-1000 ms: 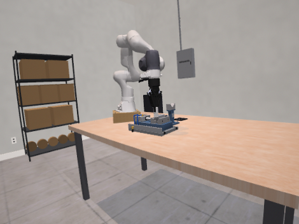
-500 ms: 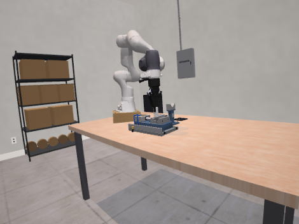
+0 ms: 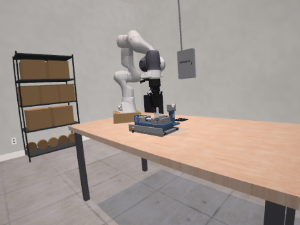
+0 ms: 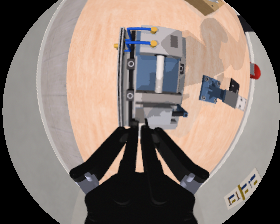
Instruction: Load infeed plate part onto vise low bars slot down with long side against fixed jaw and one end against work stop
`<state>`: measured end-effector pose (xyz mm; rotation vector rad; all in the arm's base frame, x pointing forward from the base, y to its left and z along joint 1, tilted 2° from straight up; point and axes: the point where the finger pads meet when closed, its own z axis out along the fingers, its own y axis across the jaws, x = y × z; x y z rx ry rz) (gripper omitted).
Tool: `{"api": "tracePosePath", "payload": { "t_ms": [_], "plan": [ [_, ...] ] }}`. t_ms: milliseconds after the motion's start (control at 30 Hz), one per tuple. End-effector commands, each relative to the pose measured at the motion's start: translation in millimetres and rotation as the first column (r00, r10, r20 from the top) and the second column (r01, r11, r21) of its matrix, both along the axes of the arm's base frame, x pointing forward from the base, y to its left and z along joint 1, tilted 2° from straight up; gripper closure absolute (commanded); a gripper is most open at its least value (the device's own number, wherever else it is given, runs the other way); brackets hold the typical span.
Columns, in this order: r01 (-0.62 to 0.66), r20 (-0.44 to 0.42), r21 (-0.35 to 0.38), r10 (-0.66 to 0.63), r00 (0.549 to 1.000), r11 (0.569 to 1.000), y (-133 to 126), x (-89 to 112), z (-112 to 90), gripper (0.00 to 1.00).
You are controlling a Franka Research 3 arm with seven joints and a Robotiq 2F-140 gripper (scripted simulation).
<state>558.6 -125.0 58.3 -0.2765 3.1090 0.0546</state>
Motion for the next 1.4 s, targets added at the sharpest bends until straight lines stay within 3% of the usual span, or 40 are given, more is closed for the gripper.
{"api": "tracePosePath", "payload": {
  "t_ms": [0, 833, 1367],
  "plan": [
    [0.002, 0.002, 0.002, -0.002, 1.0, 1.0, 3.1, 0.7, 0.3, 1.0],
    [0.002, 0.002, 0.002, -0.002, 1.0, 1.0, -25.4, 5.8, -0.7, 1.0],
    [0.002, 0.002, 0.002, -0.002, 1.0, 1.0, -27.2, 6.0, 1.8, 1.0]
  ]
}}
